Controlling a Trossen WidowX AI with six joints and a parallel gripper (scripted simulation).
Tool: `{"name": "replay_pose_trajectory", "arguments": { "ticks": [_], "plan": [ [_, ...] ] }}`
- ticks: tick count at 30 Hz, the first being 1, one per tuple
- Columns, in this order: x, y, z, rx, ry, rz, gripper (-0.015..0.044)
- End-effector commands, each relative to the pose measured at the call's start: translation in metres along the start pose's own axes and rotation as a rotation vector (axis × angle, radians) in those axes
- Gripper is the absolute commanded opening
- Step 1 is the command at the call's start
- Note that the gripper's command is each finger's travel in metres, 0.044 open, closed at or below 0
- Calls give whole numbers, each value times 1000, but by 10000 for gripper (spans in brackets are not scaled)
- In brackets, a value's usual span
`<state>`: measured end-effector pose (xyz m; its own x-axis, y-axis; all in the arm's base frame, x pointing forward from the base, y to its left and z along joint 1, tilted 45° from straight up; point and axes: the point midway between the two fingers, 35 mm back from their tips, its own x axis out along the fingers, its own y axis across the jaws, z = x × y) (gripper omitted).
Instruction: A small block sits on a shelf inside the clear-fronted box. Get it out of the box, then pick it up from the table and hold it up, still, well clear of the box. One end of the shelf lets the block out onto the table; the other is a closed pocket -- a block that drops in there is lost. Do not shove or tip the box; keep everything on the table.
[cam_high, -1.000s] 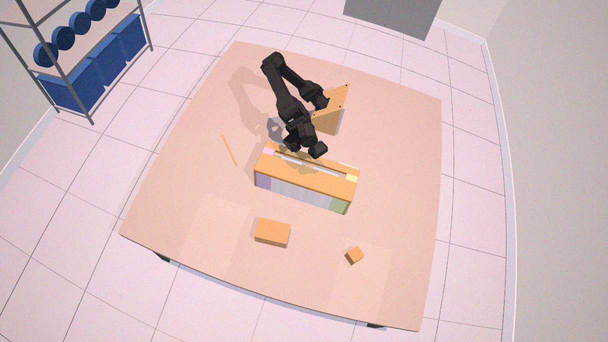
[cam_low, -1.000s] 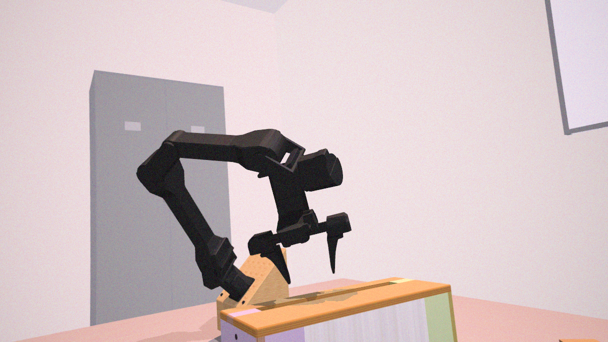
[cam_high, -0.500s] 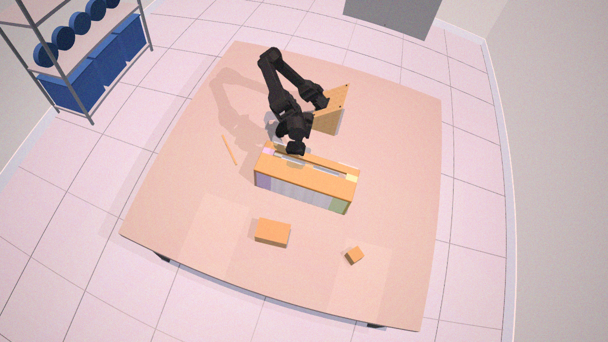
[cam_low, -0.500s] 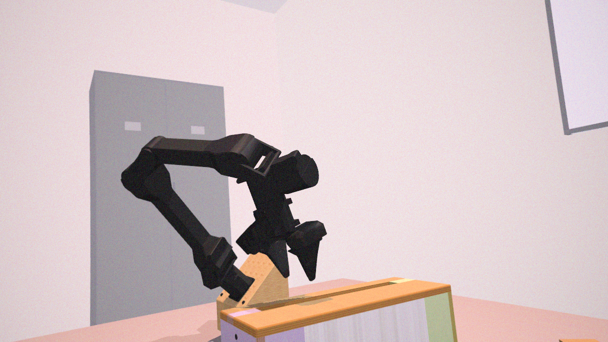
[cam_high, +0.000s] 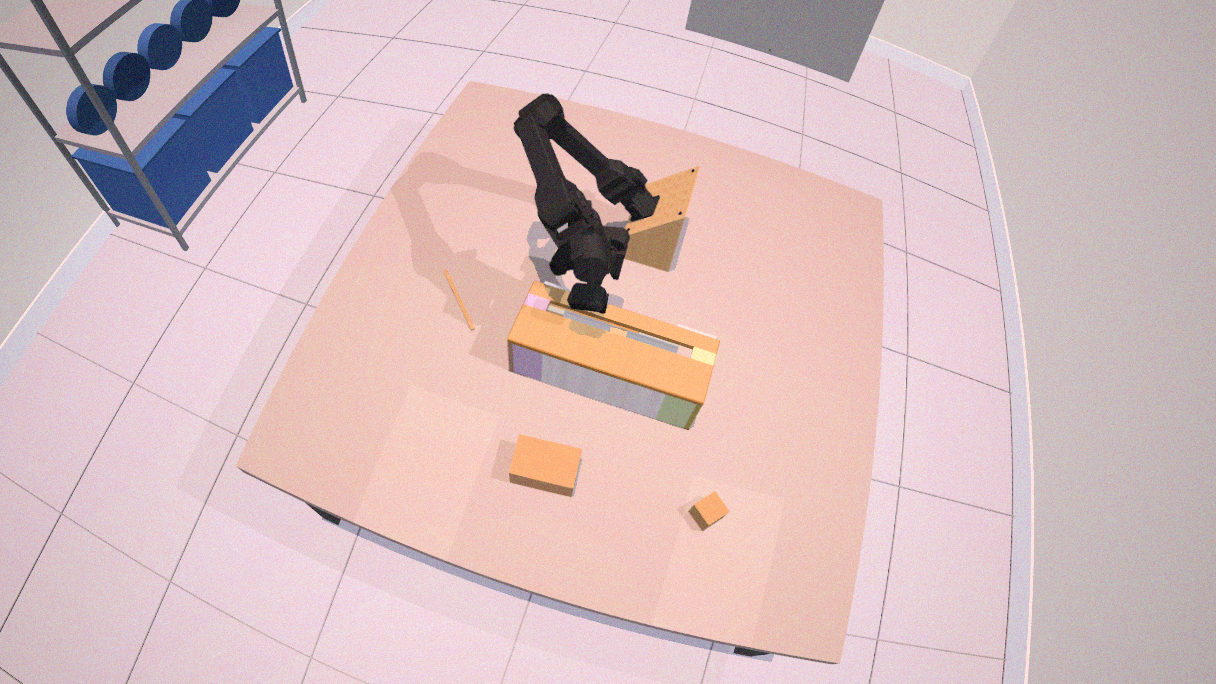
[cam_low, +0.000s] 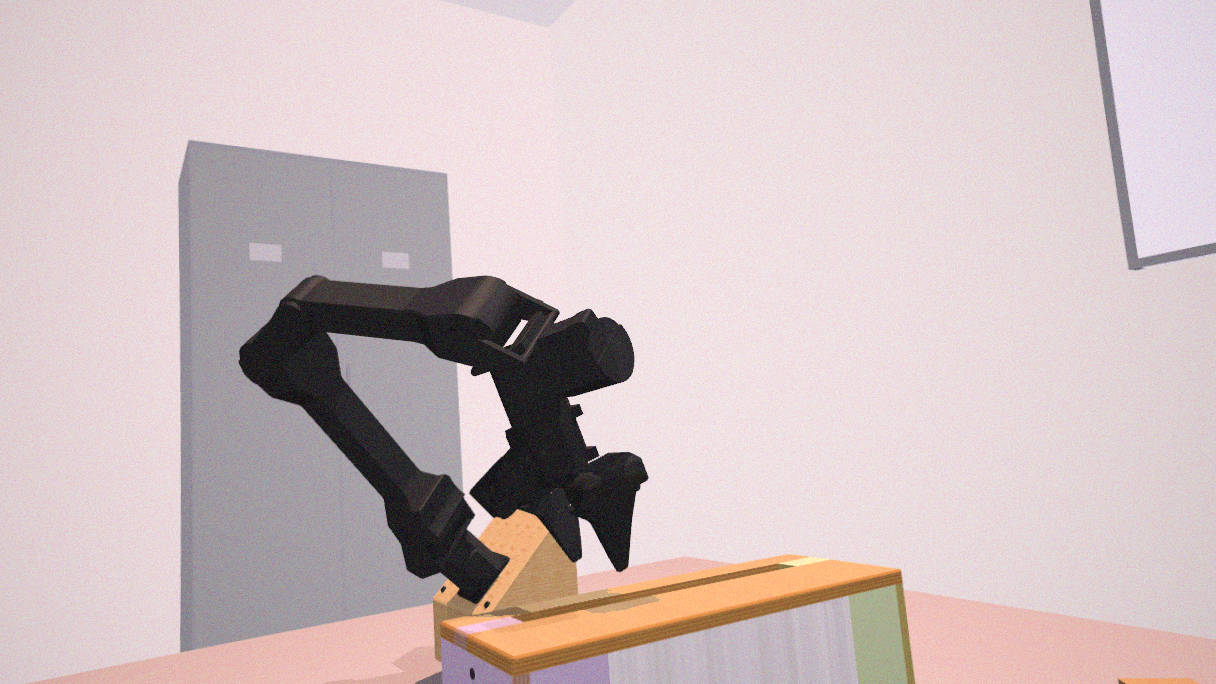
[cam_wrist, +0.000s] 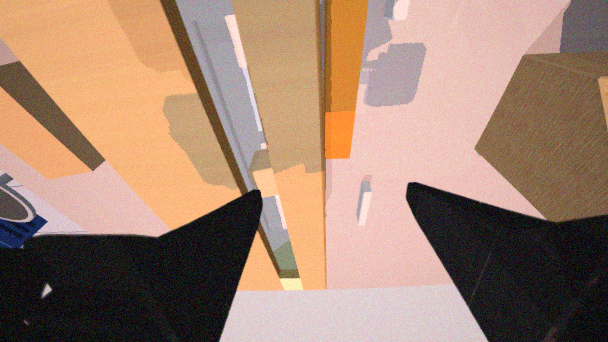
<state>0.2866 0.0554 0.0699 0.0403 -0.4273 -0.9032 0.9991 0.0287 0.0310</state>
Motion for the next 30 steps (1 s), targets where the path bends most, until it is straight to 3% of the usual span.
{"name": "replay_pose_trajectory", "arguments": {
  "ticks": [1,30],
  "plan": [
    [6,0,1,-5,3,-1,400],
    [50,1,18,-4,1,0,400]
  ]
}}
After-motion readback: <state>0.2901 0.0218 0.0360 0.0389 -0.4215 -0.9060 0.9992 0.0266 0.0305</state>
